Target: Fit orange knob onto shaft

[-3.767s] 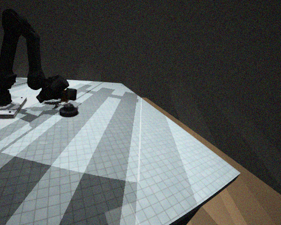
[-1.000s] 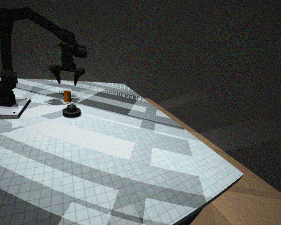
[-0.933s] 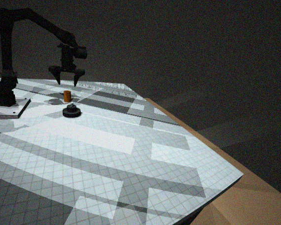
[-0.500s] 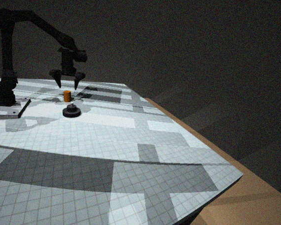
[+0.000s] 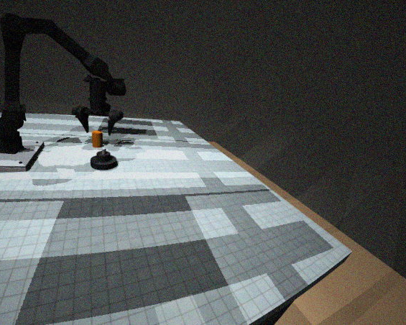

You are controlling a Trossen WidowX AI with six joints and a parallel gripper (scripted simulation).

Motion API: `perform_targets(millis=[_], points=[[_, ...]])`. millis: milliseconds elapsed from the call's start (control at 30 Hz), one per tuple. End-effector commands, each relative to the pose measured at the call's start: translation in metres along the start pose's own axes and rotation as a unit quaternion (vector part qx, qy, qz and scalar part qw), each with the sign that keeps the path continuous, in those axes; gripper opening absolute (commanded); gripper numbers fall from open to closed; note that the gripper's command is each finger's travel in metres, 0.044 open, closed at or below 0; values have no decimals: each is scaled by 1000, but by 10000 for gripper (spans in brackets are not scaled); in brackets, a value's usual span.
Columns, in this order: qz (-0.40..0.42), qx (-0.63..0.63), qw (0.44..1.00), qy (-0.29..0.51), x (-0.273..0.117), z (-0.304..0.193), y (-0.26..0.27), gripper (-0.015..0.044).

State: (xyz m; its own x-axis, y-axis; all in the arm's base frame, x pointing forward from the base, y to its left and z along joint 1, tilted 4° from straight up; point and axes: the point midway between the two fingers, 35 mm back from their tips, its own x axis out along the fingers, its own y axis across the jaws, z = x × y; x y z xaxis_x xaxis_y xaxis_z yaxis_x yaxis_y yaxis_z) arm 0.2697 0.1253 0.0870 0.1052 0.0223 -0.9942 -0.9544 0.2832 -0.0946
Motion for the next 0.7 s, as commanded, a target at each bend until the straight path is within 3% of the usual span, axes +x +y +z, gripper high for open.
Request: perform_targets(millis=[0,667], points=[[5,-3,1000,6,10,-2,2,440],[5,-3,1000,7,42,-4,4,440]])
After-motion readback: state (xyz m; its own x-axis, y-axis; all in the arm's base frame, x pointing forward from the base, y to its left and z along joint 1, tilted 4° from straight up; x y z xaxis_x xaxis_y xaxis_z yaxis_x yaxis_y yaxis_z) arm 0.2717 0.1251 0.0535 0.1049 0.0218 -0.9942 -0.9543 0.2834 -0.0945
